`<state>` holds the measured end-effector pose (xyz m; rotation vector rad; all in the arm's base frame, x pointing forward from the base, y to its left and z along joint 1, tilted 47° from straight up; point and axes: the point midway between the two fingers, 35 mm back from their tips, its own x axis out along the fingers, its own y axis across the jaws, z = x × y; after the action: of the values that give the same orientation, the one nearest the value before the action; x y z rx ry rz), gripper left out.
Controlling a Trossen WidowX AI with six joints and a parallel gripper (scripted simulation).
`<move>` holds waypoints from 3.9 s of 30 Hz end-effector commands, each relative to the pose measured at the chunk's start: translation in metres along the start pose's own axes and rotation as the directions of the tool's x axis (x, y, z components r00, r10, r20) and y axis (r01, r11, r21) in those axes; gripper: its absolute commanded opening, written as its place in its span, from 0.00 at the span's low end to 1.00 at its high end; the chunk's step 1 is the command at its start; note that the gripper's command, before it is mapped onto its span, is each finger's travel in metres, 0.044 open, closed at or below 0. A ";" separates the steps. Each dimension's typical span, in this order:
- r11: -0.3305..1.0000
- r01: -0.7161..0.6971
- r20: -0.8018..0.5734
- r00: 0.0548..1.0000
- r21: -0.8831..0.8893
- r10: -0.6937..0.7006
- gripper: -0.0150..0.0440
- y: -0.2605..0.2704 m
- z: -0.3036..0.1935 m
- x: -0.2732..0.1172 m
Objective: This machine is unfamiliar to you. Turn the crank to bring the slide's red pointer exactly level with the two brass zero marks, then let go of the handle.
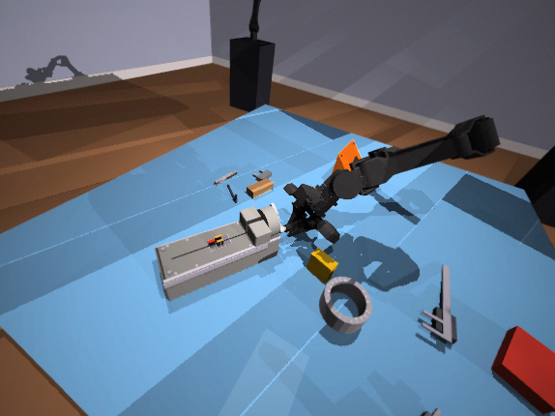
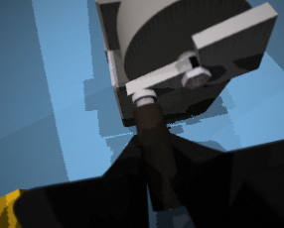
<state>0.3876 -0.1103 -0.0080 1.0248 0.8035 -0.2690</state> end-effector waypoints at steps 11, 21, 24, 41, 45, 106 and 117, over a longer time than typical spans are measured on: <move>1.000 -0.013 0.010 1.000 -0.004 0.013 0.25 0.003 0.011 -0.012; 1.000 -0.013 0.010 1.000 -0.005 0.013 0.25 0.000 0.017 -0.018; 1.000 -0.013 0.011 1.000 -0.005 0.013 0.25 -0.001 0.019 -0.020; 1.000 -0.012 0.011 1.000 -0.005 0.012 0.25 -0.012 0.027 -0.028; 1.000 -0.012 0.011 1.000 -0.006 0.012 0.25 -0.015 0.028 -0.029; 1.000 -0.011 0.011 1.000 -0.006 0.011 0.25 -0.033 0.028 -0.029; 1.000 -0.011 0.011 1.000 -0.006 0.011 0.25 -0.036 0.028 -0.029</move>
<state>0.3662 -0.1508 0.0013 1.0160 0.7839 -0.2346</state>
